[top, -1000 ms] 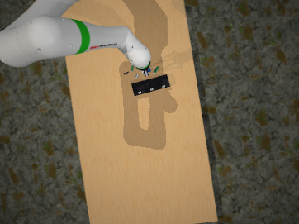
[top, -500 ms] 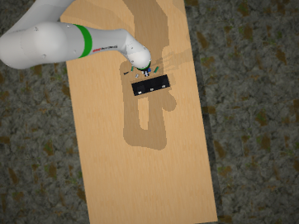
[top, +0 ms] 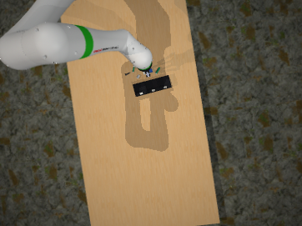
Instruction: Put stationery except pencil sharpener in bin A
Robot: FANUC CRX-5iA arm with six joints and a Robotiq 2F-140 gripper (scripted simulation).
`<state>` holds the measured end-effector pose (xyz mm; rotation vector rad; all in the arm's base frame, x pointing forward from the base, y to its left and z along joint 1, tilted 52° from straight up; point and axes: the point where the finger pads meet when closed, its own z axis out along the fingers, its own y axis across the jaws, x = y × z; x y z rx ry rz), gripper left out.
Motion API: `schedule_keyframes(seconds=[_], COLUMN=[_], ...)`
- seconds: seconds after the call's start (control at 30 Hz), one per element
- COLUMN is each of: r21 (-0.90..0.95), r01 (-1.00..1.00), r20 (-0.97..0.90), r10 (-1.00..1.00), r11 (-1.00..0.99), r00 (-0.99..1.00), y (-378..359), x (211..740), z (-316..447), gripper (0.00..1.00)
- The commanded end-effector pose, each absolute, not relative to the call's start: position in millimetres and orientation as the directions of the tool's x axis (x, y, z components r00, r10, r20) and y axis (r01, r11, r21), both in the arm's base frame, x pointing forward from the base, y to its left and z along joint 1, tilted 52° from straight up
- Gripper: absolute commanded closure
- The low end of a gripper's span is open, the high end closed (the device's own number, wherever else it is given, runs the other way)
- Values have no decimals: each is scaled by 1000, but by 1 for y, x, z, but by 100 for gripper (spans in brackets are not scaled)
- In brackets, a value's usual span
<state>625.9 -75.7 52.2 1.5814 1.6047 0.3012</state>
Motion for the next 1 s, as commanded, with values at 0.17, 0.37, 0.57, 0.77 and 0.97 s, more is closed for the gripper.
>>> schedule_keyframes(seconds=[0.17,0.37,0.57,0.77,0.97], r21=[685,685,685,685,685], r01=[707,707,707,707,707], r20=[-387,-387,-387,-387,-387], r10=[910,910,910,910,910], r11=[174,174,174,174,174], r00=[151,151,151,151,151], y=[-76,-76,-76,-76,-71], x=[626,626,626,626,617], z=[52,52,52,52,60], gripper=[89,89,89,89,89])
